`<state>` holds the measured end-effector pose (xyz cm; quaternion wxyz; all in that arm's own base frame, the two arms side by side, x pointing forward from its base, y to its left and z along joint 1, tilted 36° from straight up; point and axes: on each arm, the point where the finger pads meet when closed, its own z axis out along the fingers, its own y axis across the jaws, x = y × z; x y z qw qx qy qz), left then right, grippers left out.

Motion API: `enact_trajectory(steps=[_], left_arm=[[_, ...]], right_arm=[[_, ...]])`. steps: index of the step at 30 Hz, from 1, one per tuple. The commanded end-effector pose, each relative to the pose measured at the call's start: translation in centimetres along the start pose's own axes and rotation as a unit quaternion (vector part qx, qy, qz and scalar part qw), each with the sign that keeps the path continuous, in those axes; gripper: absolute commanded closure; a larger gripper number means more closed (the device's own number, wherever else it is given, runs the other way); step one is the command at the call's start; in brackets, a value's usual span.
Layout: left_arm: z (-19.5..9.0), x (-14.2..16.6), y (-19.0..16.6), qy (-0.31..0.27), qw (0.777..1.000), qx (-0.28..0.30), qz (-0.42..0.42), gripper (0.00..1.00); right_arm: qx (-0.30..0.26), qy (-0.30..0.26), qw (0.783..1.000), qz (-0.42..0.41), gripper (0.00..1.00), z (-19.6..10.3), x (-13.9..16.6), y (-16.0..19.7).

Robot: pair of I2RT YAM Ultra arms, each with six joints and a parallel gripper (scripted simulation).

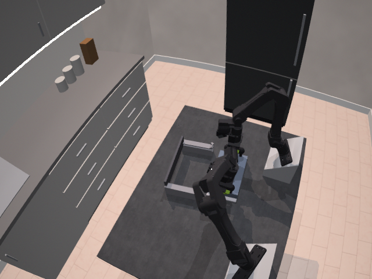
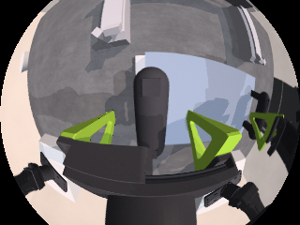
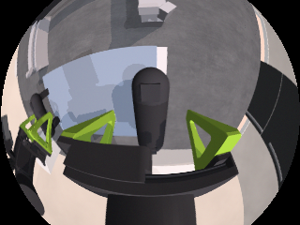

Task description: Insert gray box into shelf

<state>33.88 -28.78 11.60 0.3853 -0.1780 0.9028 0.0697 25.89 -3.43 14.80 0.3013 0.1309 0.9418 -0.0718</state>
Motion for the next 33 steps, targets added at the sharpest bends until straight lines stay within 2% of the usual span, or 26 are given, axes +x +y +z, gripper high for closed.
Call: enact_trajectory(steps=[1, 2, 18, 19, 33], left_arm=[[-2.58, -1.34, -1.83, -0.013, 0.999, 0.040, -0.015, 0.00], [-2.63, -1.29, -1.86, -0.013, 0.999, 0.040, -0.015, 0.84], [-2.62, -1.24, -1.73, -0.013, 0.999, 0.038, -0.012, 0.84], [-2.62, -1.24, -1.73, -0.013, 0.999, 0.038, -0.012, 0.84], [-2.62, -1.25, -1.73, -0.013, 0.999, 0.038, -0.012, 0.84]], right_arm=[[-0.004, -0.020, 1.000, 0.003, 0.00, -0.60, -0.80, -0.01], [-0.004, -0.025, 1.000, 0.006, 0.00, -0.82, -1.03, -0.14], [-0.004, -0.025, 1.000, 0.006, 0.00, -0.82, -1.03, -0.14], [-0.004, -0.025, 1.000, 0.006, 0.84, -0.82, -1.03, -0.14], [-0.006, -0.025, 1.000, 0.009, 0.84, -0.82, -1.01, -0.05]])
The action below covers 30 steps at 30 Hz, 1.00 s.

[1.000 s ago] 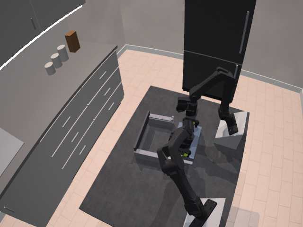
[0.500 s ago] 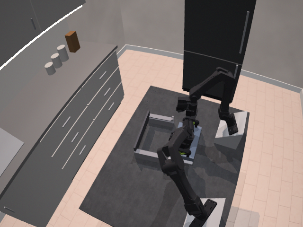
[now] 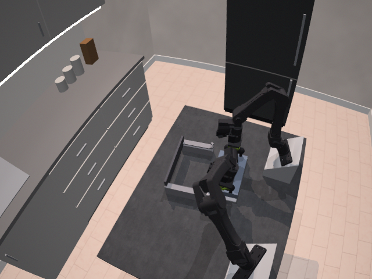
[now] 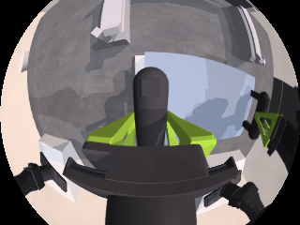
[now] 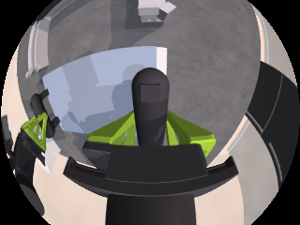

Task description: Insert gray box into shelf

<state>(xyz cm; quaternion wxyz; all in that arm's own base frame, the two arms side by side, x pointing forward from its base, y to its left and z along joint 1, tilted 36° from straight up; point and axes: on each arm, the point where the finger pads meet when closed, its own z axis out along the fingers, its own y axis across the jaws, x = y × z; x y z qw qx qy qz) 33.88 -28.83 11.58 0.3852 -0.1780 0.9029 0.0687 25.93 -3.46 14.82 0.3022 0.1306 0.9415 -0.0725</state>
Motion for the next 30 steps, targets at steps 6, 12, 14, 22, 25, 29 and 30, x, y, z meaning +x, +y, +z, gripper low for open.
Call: enact_trajectory(steps=[6, 12, 14, 22, 25, 29, 30], left_arm=[[-2.6, -1.2, -1.4, -0.012, 0.999, 0.033, -0.012, 0.84], [-3.0, -1.2, -1.3, -0.011, 0.999, 0.031, -0.014, 0.84], [-3.0, -1.1, -1.1, -0.011, 1.000, 0.028, -0.010, 0.84], [-4.0, -1.6, -1.1, -0.017, 0.999, 0.029, -0.011, 0.84], [-4.4, -1.9, -1.1, -0.021, 0.999, 0.030, -0.011, 0.84], [-4.8, -2.2, -1.3, -0.025, 0.999, 0.035, -0.004, 0.84], [-4.9, -2.2, -1.4, -0.026, 0.999, 0.036, -0.004, 0.84]], right_arm=[[-0.007, -0.022, 1.000, 0.008, 0.84, -1.1, -1.0, 0.0], [-0.009, -0.027, 1.000, 0.003, 0.84, -1.9, -1.3, 0.3], [-0.008, -0.026, 1.000, 0.004, 0.84, -2.2, -1.3, 0.3], [-0.006, -0.020, 1.000, 0.001, 0.84, -2.9, -1.1, 0.1], [-0.008, -0.029, 1.000, 0.003, 0.84, -3.2, -1.6, 0.2], [-0.008, -0.030, 1.000, 0.003, 0.84, -3.3, -1.7, 0.3], [-0.009, -0.031, 0.999, 0.003, 0.84, -3.4, -1.8, 0.3]])
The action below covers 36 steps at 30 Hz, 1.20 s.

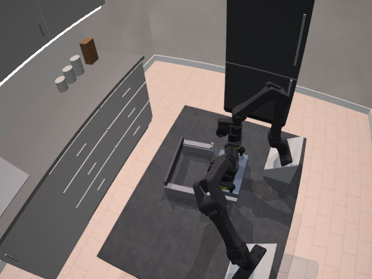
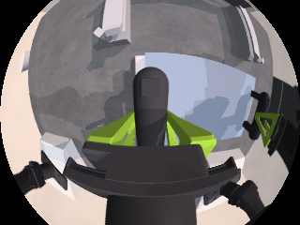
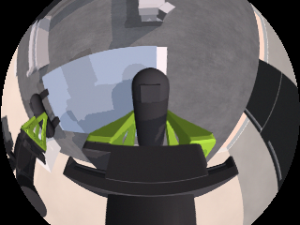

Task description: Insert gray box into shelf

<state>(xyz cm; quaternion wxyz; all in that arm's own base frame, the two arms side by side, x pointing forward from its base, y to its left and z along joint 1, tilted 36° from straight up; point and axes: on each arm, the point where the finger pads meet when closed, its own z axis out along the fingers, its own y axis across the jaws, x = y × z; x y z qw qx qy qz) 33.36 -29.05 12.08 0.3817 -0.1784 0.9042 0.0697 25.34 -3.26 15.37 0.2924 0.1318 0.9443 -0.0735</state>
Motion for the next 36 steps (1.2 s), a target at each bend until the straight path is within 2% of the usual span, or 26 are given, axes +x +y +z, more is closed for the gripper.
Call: enact_trajectory(steps=[1, 23, 26, 36], left_arm=[[-4.2, -2.3, -1.4, -0.030, 0.999, 0.039, -0.006, 0.84], [-5.1, -2.4, -1.4, -0.029, 0.999, 0.042, -0.009, 0.84], [-5.4, -2.6, -1.6, -0.031, 0.998, 0.048, -0.015, 0.84], [-6.3, -2.7, -1.1, -0.028, 0.999, 0.041, -0.015, 0.84]], right_arm=[[-0.013, -0.049, 0.999, -0.002, 0.84, -2.7, -2.2, 0.4], [-0.014, -0.053, 0.999, 0.001, 0.84, -3.6, -2.1, 0.3], [-0.030, -0.071, 0.997, 0.009, 0.84, -3.9, -3.0, 0.9], [-0.013, -0.050, 0.999, 0.005, 0.84, -4.6, -1.9, 0.2]])
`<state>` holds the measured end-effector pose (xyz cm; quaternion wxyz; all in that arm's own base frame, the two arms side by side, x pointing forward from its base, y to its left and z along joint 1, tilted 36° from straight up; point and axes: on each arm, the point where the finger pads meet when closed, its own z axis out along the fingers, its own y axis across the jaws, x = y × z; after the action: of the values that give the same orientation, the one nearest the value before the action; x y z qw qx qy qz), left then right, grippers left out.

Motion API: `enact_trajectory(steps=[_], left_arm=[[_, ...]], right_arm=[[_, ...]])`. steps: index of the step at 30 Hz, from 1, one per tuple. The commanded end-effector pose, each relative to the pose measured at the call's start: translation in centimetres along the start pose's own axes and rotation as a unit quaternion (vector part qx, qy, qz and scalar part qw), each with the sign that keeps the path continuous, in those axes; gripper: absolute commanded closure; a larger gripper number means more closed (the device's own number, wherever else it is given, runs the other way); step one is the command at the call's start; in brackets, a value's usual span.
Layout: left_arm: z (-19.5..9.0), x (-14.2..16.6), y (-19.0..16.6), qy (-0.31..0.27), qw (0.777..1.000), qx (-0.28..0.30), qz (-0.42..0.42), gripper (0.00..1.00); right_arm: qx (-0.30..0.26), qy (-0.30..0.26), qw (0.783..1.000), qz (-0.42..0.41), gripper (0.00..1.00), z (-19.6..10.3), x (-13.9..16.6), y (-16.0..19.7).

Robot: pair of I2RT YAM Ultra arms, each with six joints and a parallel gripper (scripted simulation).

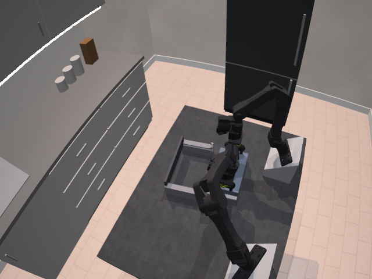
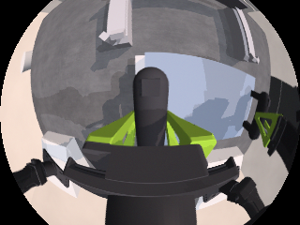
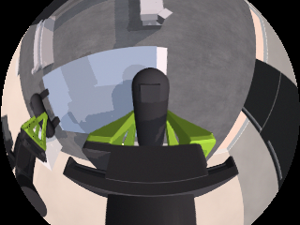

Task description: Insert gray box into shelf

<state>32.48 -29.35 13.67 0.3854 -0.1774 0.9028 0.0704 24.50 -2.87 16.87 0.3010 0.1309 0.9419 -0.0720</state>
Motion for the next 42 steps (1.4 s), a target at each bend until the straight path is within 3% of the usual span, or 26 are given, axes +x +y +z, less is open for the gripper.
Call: enact_trajectory(steps=[1, 17, 22, 42], left_arm=[[-4.5, -2.3, -1.4, -0.025, 0.999, 0.045, -0.016, 0.84], [-8.6, -2.7, -0.8, -0.020, 0.999, 0.040, -0.015, 0.84], [-8.3, -2.1, -2.0, -0.022, 0.997, 0.066, -0.045, 0.84], [-8.6, -2.2, -1.6, -0.022, 0.997, 0.062, -0.027, 0.84]], right_arm=[[-0.014, -0.047, 0.999, 0.005, 0.84, -2.8, -2.1, 0.3], [-0.014, -0.037, 0.999, 0.007, 0.84, -6.9, -1.3, 0.1], [-0.022, -0.066, 0.997, 0.014, 0.84, -6.6, -2.3, 1.0], [-0.035, -0.063, 0.997, 0.003, 0.84, -6.9, -2.2, 1.4]])
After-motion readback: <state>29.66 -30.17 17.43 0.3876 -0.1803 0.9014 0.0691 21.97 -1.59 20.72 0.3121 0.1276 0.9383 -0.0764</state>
